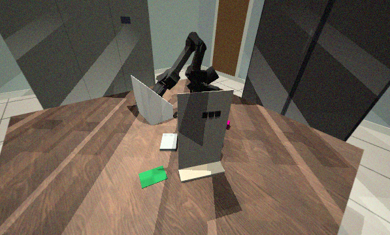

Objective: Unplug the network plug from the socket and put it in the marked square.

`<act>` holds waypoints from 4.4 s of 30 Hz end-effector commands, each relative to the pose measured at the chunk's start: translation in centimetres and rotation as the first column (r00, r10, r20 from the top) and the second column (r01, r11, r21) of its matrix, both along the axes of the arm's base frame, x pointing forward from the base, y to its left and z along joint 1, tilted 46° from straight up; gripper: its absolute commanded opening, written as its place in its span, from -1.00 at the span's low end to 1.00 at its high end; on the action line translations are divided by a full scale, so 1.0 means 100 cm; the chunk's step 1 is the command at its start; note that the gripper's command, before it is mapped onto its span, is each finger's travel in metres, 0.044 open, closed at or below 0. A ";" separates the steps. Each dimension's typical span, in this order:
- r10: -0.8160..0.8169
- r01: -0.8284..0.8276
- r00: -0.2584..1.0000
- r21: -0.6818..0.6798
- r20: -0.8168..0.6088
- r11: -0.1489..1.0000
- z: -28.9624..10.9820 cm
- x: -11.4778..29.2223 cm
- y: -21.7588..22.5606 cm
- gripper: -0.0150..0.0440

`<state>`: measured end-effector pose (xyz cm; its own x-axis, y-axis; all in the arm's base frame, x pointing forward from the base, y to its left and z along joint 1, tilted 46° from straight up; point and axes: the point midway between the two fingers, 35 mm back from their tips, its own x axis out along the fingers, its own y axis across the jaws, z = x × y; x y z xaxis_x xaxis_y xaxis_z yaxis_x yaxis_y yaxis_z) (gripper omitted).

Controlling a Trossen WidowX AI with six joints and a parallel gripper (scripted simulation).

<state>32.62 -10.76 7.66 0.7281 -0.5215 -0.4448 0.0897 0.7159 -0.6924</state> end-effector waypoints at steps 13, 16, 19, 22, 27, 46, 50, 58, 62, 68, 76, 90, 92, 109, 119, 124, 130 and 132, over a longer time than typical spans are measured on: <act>0.000 0.000 1.000 0.002 0.005 1.000 0.030 -0.016 -0.025 -0.49; -0.001 0.001 1.000 0.000 0.005 1.000 0.036 -0.021 -0.030 -0.49; -0.001 0.001 1.000 -0.003 0.005 1.000 0.042 -0.026 -0.034 -0.49; -0.001 0.001 1.000 -0.004 0.005 1.000 0.045 -0.028 -0.036 -0.49; 0.106 -0.106 0.994 0.004 -0.020 0.994 0.036 -0.024 -0.021 -0.49; 0.638 -0.635 0.767 0.059 -0.065 0.770 -0.002 -0.028 0.069 -0.49; 0.727 -0.724 0.685 0.065 -0.054 0.687 -0.007 -0.034 0.089 -0.49; 0.869 -0.867 0.495 0.065 -0.016 0.495 -0.015 -0.051 0.126 -0.49; 0.920 -0.919 0.391 0.057 0.011 0.390 -0.016 -0.061 0.144 -0.49; 0.971 -0.973 0.230 0.033 0.059 0.228 -0.017 -0.080 0.168 -0.49; 0.989 -0.994 0.108 0.004 0.100 0.108 -0.016 -0.095 0.185 -0.49; 0.990 -0.994 0.106 0.006 0.096 0.106 -0.021 -0.093 0.188 -0.49; 0.990 -0.994 0.106 0.006 0.095 0.106 -0.022 -0.092 0.189 -0.49; 0.990 -0.994 0.105 0.008 0.091 0.105 -0.030 -0.090 0.194 -0.49; 0.990 -0.994 0.105 0.009 0.090 0.105 -0.034 -0.089 0.198 -0.49; 0.990 -0.994 0.105 0.009 0.089 0.105 -0.036 -0.088 0.200 -0.49; 0.991 -0.994 0.105 0.009 0.089 0.104 -0.038 -0.088 0.202 -0.49; 0.991 -0.994 0.105 0.009 0.089 0.104 -0.039 -0.088 0.202 -0.49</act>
